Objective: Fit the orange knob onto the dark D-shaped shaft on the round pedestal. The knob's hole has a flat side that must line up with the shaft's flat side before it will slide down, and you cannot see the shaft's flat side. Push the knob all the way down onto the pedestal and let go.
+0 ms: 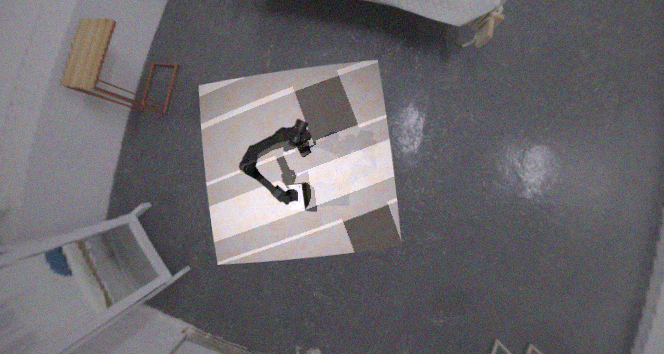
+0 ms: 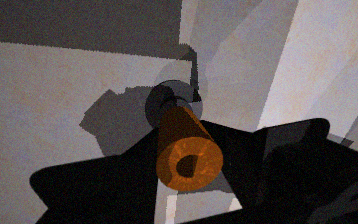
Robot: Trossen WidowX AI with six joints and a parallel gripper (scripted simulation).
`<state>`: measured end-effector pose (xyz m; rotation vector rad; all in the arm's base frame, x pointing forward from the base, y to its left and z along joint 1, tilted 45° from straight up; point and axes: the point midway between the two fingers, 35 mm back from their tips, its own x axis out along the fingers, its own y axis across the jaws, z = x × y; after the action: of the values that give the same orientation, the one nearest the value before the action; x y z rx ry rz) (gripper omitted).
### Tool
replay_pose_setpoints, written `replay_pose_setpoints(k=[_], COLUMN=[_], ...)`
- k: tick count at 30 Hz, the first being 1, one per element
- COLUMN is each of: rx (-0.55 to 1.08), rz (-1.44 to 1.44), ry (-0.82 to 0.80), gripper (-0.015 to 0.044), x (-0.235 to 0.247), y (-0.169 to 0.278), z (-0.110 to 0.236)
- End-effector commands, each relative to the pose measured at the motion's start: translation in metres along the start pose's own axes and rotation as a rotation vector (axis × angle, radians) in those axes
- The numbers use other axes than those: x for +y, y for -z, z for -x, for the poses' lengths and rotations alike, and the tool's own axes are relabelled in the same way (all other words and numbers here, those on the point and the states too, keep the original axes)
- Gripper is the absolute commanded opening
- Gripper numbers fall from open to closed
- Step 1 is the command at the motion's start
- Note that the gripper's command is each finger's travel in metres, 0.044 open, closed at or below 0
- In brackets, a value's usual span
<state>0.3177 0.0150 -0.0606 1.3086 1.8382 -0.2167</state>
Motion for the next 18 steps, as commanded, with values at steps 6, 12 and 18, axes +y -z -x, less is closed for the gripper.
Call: replay_pose_setpoints(k=[6, 12, 18], rx=[-0.005, -0.005, -0.005], rz=[-0.153, -0.153, -0.153], ry=[-0.003, -0.003, -0.002], gripper=[0.0000, 0.0000, 0.0000], x=[0.0012, 0.0004, 0.0002], y=[-0.0029, -0.0022, -0.0003], z=[0.0000, -0.0014, 0.0003])
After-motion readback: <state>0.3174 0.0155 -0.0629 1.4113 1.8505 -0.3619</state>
